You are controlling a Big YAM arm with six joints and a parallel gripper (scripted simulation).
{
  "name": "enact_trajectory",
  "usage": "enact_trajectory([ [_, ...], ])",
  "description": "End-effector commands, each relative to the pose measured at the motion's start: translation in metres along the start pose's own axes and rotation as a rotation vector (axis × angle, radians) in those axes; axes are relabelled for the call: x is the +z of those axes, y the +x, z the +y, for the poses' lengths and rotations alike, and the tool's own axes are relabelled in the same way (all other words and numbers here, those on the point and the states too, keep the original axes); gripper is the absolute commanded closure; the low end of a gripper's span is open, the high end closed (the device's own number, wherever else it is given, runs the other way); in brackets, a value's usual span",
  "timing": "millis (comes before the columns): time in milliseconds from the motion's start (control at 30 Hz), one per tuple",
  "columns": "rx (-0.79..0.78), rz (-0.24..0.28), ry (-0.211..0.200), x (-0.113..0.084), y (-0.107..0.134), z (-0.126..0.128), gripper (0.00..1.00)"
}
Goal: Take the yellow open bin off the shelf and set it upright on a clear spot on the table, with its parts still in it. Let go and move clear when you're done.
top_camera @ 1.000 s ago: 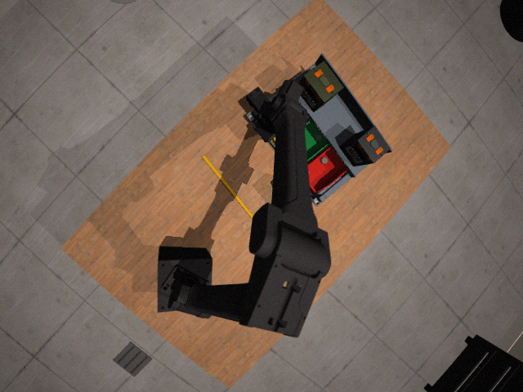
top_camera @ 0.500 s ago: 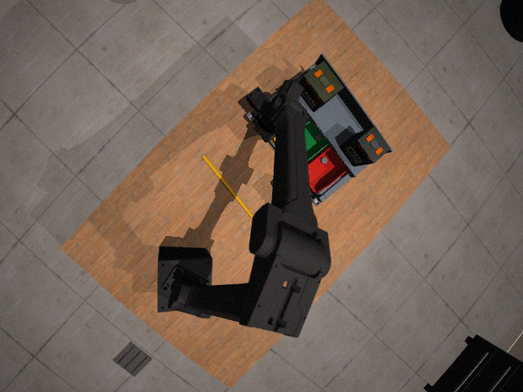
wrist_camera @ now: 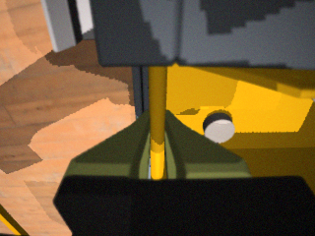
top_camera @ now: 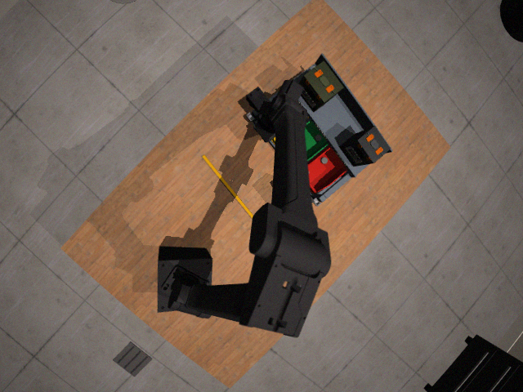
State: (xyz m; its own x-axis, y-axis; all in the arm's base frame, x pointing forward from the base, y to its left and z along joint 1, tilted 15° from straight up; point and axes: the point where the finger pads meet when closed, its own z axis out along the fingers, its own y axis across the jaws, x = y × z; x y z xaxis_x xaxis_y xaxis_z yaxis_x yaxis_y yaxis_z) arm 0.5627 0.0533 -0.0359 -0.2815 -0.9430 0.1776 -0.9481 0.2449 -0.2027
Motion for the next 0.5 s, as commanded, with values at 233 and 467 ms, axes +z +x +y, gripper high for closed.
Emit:
enact_trajectory([
  [233,-0.004,0.001,-0.005,0.0076,0.0052,0.0004,1.0],
  [467,-0.004,0.001,-0.004,0.0063,0.0052,0.0002,1.0],
])
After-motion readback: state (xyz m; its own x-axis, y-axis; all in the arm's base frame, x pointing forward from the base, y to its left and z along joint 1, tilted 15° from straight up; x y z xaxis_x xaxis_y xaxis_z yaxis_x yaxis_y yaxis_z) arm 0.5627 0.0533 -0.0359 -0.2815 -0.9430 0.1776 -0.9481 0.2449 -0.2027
